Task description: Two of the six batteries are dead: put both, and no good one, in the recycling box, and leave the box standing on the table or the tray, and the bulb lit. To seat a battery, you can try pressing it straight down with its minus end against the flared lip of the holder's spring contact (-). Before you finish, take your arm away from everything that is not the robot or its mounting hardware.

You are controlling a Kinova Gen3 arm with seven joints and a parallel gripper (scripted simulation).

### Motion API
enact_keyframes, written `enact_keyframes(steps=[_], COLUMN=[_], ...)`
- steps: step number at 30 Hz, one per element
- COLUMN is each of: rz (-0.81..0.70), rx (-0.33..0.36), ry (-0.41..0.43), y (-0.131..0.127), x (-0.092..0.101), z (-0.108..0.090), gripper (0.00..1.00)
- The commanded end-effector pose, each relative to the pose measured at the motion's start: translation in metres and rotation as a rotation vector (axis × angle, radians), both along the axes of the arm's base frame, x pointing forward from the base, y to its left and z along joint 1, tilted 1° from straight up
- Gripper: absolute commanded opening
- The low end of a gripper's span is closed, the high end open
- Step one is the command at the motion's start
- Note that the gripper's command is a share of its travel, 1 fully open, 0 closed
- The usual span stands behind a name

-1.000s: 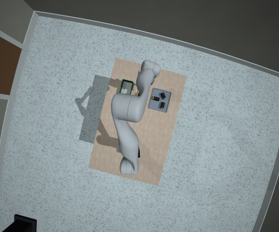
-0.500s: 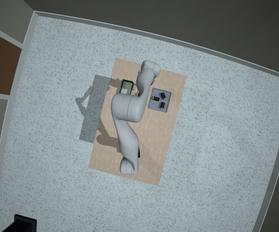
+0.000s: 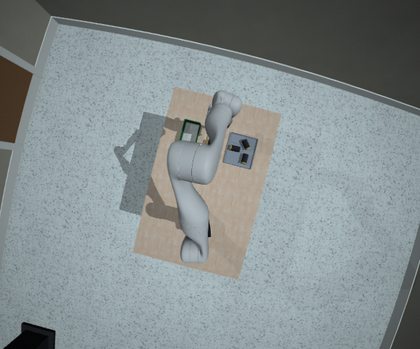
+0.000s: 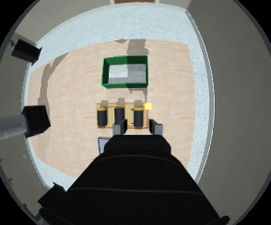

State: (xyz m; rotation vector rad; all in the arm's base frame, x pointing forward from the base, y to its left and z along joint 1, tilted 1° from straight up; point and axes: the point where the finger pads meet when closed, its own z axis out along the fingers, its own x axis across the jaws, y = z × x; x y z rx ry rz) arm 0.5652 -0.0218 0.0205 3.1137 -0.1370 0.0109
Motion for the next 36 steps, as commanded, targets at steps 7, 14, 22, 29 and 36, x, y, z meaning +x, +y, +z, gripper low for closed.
enact_keyframes(steps=[7, 14, 22, 29, 36], rz=[-0.014, -0.013, -0.013, -0.013, -0.013], rx=[0.0, 0.001, 0.001, 0.001, 0.001], ry=[-0.003, -0.01, -0.01, -0.013, -0.013], y=[0.0, -0.001, -0.001, -0.001, -0.001], x=[0.0, 0.004, 0.005, 0.005, 0.005], z=[-0.017, -0.073, -0.077, -0.075, -0.075], gripper=[0.9, 0.9, 0.9, 0.9, 0.9])
